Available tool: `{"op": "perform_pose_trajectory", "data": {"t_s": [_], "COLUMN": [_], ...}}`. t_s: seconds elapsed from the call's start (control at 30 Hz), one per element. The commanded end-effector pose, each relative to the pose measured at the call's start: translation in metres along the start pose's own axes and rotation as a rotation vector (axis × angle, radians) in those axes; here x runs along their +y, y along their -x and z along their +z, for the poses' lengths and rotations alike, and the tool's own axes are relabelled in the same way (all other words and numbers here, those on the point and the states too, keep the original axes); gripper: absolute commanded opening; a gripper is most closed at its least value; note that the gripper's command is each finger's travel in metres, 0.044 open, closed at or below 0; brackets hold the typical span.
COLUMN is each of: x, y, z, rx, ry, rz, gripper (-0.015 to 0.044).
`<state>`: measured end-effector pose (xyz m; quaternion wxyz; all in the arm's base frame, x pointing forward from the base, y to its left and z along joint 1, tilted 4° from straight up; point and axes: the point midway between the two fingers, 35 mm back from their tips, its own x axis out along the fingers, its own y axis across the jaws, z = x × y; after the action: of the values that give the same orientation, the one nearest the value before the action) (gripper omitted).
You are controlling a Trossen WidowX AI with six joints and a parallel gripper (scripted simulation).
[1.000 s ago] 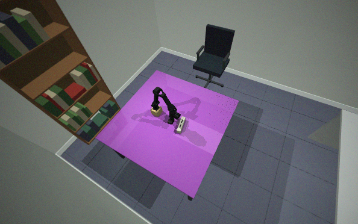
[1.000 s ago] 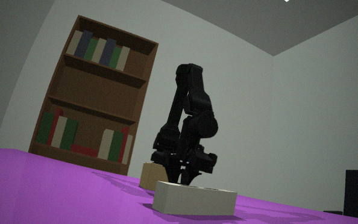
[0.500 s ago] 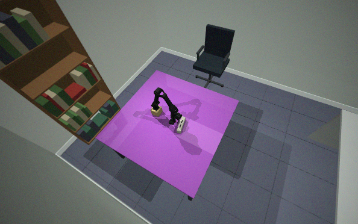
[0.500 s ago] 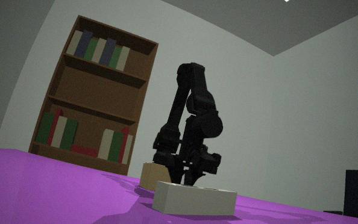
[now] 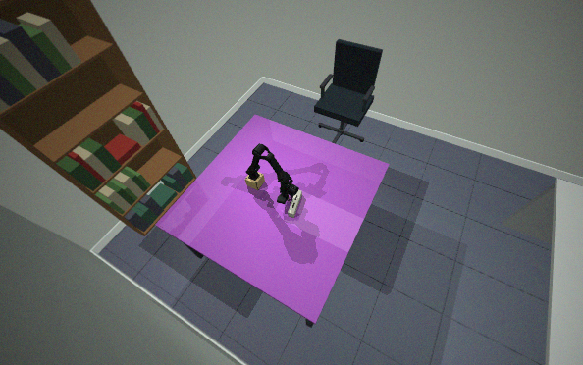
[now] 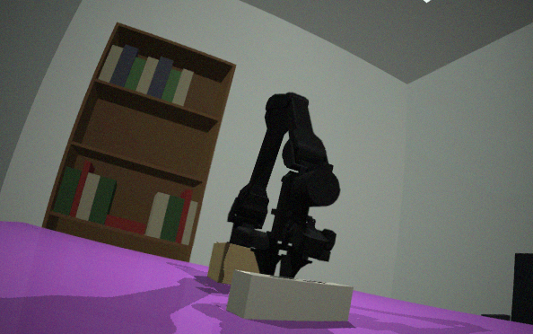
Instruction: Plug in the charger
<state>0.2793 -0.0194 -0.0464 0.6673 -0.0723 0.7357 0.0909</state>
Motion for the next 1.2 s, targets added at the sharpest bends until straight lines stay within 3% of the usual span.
{"op": "perform_pose_trajectory", "data": {"t_s": [0.0,1.17], "x": [0.000,0.002], "y": [0.001,0.001], "z": [0.006,0.020], "rx": [-0.004,-0.005], "ry": [-0.012,-0.031], "rz": [0.003,0.004], "gripper": [0.0000,0.0000]}}
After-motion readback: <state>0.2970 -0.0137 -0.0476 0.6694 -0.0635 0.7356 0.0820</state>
